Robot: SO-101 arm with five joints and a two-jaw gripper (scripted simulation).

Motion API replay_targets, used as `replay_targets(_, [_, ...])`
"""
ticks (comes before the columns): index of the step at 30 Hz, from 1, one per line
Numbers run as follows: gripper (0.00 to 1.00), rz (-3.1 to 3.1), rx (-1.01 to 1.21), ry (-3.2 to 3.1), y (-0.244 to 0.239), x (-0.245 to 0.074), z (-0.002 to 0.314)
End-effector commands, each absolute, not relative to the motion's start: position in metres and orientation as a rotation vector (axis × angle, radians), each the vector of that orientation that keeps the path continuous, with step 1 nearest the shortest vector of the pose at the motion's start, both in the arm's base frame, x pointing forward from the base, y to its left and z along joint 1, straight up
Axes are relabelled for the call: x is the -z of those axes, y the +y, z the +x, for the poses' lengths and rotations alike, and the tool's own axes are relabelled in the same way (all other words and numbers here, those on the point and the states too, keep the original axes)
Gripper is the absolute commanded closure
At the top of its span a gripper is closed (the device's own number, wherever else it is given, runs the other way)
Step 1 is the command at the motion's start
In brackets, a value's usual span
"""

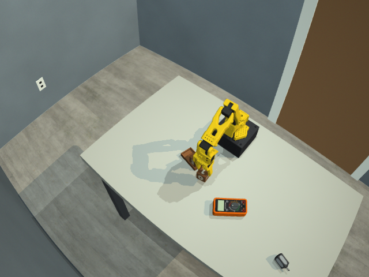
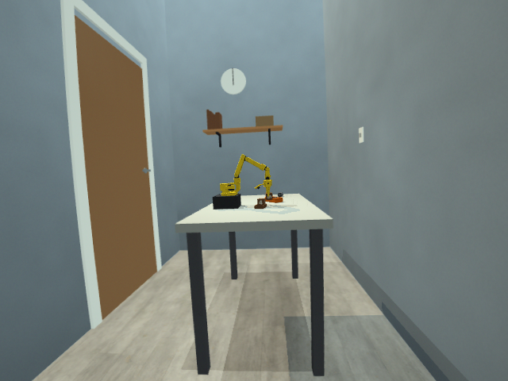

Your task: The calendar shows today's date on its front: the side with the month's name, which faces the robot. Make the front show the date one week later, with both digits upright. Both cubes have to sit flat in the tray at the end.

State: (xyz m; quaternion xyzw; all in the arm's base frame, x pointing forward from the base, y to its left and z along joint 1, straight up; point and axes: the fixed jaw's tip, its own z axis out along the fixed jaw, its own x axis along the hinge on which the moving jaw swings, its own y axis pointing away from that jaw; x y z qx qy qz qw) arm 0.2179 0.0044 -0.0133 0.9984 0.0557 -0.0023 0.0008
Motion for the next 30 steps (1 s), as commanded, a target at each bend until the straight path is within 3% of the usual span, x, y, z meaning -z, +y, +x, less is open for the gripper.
replay_targets(1, [1.0,3.137,0.021,0.174,0.002,0.0154,0.2153])
replay_targets(30, [1.0,3.137,0.021,0.174,0.002,0.0215,0.2152])
